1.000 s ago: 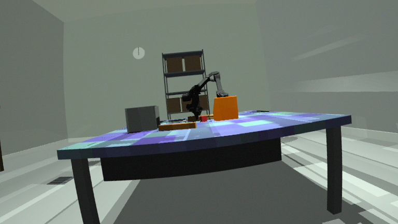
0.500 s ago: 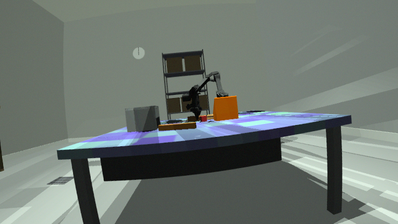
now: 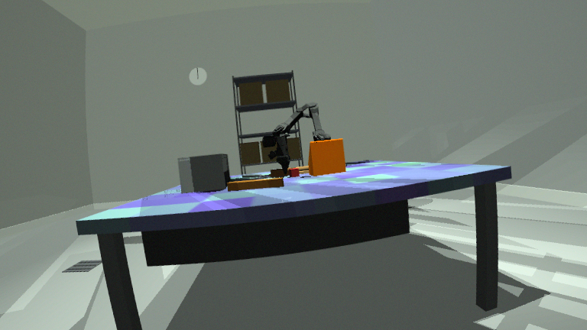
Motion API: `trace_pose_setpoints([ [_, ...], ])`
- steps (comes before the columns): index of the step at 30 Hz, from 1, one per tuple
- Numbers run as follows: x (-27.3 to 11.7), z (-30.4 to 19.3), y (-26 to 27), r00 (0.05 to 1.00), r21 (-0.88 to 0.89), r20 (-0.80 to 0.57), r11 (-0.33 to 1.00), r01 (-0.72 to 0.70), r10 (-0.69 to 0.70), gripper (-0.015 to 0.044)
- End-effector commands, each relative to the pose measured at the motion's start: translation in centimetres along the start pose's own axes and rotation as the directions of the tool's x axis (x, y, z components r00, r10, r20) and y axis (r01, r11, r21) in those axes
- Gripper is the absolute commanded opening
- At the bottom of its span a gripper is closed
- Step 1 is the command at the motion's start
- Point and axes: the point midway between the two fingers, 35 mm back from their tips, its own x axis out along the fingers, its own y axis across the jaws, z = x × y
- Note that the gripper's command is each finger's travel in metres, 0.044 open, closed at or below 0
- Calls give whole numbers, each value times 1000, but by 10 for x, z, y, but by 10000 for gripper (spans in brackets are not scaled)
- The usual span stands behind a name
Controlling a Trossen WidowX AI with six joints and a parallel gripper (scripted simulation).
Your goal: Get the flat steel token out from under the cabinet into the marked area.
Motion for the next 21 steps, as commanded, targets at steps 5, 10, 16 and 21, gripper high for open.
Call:
trace_pose_setpoints([
  [5,-1,2,-1,1000,-62,6,998,3,-3,0],
  [10,-1,2,-1,1000,-101,6,995,4,-3,0],
  [16,-1,2,-1,1000,-148,6,989,4,-3,0],
  [21,-1,2,-1,1000,-187,6,982,4,-3,0],
])
